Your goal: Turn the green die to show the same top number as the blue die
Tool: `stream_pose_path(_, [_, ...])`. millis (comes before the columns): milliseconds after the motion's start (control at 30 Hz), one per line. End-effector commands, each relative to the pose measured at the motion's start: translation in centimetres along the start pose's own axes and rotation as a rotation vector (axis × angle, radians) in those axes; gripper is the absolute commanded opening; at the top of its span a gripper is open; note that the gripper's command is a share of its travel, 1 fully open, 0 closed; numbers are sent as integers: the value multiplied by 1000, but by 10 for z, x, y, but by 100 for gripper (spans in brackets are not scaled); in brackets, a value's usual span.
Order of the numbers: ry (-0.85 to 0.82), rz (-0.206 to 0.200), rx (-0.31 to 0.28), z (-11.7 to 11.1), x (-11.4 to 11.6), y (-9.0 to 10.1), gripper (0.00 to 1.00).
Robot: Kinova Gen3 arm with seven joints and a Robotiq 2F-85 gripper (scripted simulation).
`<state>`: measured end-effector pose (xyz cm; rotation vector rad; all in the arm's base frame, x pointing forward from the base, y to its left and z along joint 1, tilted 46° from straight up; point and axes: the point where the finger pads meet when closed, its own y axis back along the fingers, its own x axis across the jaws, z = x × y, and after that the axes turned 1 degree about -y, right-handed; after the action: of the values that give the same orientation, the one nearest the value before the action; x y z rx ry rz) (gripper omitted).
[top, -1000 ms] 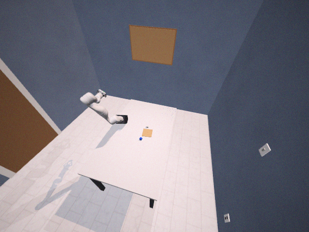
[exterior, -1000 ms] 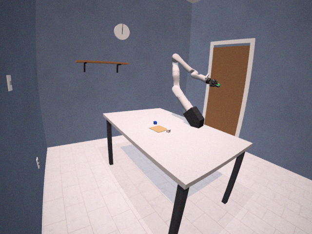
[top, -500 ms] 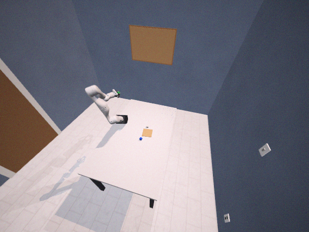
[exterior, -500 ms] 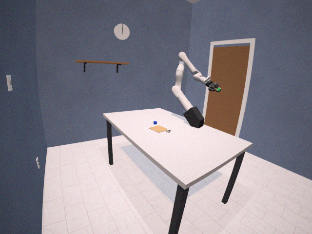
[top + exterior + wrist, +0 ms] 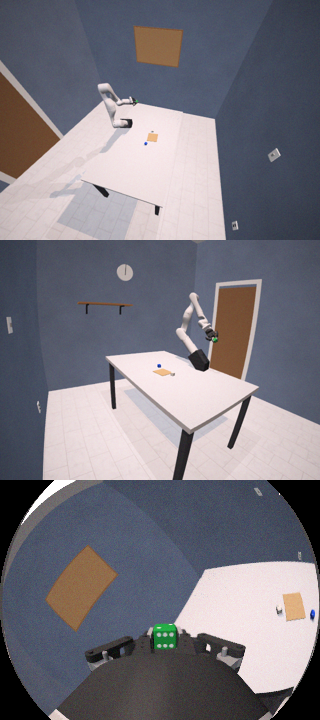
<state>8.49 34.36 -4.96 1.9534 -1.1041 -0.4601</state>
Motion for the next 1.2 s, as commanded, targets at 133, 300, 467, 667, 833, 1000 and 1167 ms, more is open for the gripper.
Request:
stream_pose_path(133, [-41,169,68,-27,82,-40,26])
stream_pose_path(300, [-61,288,128,-48,145,-57,26])
stream_pose_path(467, [-67,362,164,-59,184,-64,26])
stream_pose_path(667, [-65,493,223,-75,256,-68,26])
stream_pose_path(833, [-54,578,258,-83,304,-64,26])
stream_pose_path(1000, [-37,652,285,-87,344,-58,26])
stream_pose_path(1167, [-1,752,315,-91,399,-44,26])
